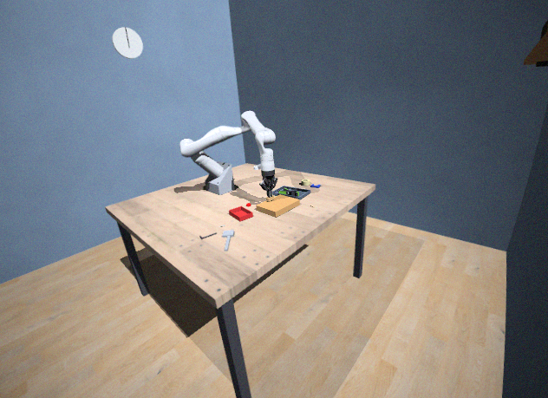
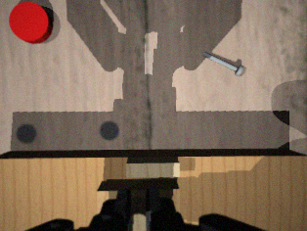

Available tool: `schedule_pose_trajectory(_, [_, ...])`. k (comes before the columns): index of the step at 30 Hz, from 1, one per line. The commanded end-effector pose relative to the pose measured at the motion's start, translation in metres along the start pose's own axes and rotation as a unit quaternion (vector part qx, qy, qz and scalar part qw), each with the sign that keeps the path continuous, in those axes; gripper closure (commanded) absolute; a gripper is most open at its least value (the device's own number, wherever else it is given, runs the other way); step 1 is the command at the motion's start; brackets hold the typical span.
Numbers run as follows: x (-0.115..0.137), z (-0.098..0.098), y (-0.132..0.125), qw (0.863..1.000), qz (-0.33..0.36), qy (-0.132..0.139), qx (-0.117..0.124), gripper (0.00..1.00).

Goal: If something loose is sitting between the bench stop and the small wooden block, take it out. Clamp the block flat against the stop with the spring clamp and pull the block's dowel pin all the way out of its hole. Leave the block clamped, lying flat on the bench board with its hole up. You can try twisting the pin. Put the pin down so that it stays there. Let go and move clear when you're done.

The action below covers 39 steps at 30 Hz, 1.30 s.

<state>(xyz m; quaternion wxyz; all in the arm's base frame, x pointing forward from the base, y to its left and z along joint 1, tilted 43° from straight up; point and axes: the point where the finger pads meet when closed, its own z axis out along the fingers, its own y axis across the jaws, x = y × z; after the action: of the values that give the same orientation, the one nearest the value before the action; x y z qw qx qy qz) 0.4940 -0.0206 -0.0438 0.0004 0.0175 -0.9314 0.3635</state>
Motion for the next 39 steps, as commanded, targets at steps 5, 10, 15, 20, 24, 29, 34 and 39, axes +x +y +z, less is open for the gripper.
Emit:
schedule_pose_trajectory(5, [0.001, -0.0011, 0.0007, 1.0, 0.003, -0.001, 0.0, 0.9])
schedule_pose_trajectory(10, [0.0018, -0.0011, 0.0009, 1.0, 0.004, -0.001, 0.0, 0.9])
schedule_pose_trajectory(15, [0.0025, -0.0011, 0.0011, 1.0, 0.005, -0.001, 0.0, 0.9])
schedule_pose_trajectory(20, [0.0031, -0.0011, 0.0012, 1.0, 0.006, -0.001, 0.0, 0.9])
schedule_pose_trajectory(24, [0.0035, -0.0011, 0.0013, 1.0, 0.007, -0.001, 0.0, 0.9])
schedule_pose_trajectory(29, [0.0036, -0.0011, 0.0014, 1.0, 0.007, -0.001, 0.0, 0.9])
schedule_pose_trajectory(34, [0.0038, -0.0011, 0.0014, 1.0, 0.007, -0.001, 0.0, 0.9])
schedule_pose_trajectory(39, [0.0038, -0.0011, 0.0014, 1.0, 0.007, -0.001, 0.0, 0.9])
